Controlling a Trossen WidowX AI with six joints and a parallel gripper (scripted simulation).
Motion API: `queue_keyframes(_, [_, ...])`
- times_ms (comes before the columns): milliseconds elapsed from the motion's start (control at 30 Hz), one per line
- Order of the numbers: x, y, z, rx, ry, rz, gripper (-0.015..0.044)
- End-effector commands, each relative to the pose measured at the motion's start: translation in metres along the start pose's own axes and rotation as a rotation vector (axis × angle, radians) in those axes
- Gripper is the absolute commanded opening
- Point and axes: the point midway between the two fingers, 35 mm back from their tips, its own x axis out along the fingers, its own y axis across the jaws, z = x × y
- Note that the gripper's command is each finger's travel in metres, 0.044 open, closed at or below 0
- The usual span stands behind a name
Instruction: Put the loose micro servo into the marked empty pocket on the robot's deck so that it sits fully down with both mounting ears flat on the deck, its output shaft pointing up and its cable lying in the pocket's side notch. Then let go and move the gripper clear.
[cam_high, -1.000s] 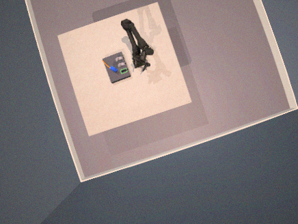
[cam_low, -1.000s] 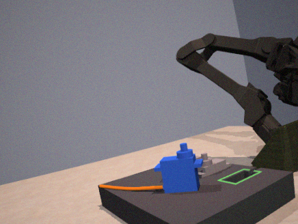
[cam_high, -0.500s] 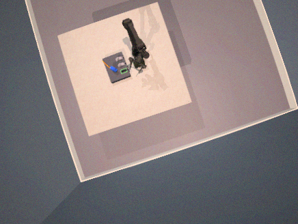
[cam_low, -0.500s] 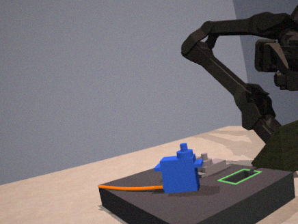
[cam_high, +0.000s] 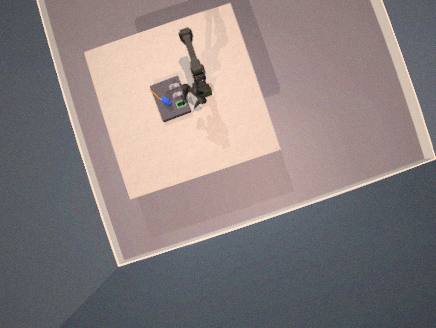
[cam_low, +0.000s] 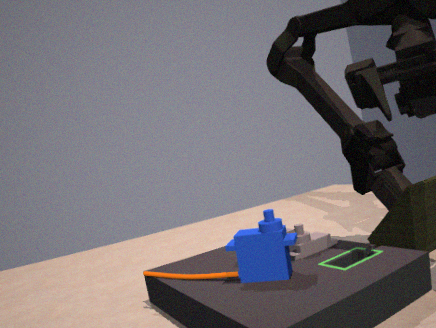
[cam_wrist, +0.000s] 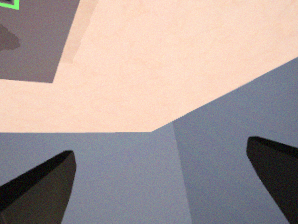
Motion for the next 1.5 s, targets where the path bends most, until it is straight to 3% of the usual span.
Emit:
queue_keyframes(0, [0.010, 0.013, -0.013, 0.126, -0.070, 0.042, 0.0440])
queue_keyframes(767, [0.065, 0.111, -0.048, 0.727, -0.410, 0.339, 0.0440])
queue_keyframes(1467, [0.105, 0.218, -0.032, 1.209, -0.701, 0.674, 0.0440])
